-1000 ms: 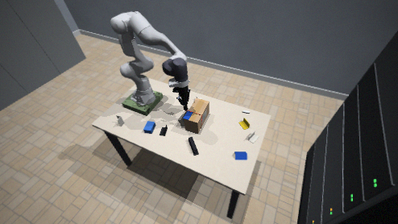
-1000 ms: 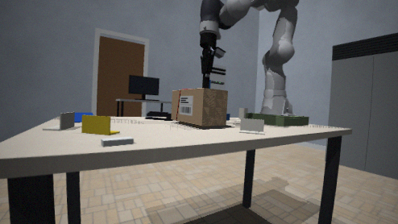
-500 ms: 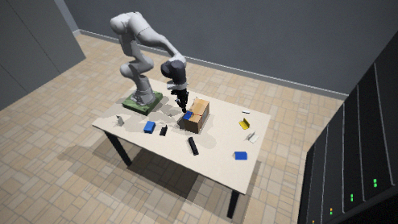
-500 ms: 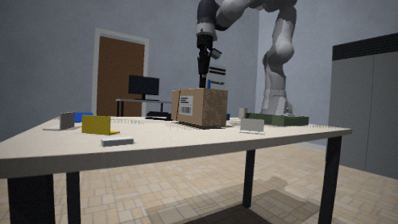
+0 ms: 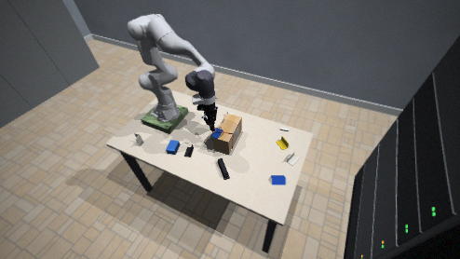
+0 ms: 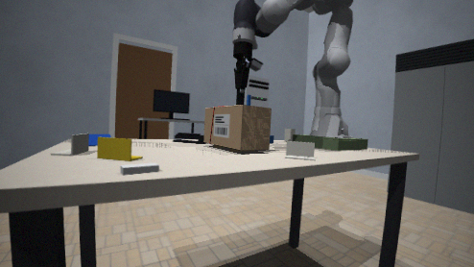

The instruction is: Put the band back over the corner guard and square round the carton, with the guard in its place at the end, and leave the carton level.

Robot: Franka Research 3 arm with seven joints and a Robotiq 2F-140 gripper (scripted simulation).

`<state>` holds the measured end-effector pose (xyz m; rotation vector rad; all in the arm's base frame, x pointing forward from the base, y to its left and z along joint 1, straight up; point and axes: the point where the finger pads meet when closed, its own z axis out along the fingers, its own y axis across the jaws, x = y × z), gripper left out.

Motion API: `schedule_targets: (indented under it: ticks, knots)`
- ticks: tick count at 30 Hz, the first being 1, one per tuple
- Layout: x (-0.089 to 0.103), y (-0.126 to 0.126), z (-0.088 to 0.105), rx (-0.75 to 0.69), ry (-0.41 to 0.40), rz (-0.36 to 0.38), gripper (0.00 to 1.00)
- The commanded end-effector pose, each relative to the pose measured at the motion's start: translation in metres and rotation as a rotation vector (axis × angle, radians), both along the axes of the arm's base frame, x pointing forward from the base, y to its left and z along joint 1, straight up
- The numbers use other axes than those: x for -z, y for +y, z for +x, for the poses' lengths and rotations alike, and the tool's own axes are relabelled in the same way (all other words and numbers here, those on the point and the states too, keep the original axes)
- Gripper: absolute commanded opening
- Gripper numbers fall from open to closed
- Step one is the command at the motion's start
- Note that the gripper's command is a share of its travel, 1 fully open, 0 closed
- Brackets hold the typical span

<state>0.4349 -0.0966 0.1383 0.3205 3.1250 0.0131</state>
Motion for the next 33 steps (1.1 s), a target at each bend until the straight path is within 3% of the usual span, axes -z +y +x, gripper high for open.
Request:
schedule_targets:
  ticks: [1, 33]
  knots:
    - [0.000, -0.003, -0.002, -0.009, 0.005, -0.003, 0.10]
    - [0.000, -0.002, 0.012, -0.009, 0.005, -0.003, 0.10]
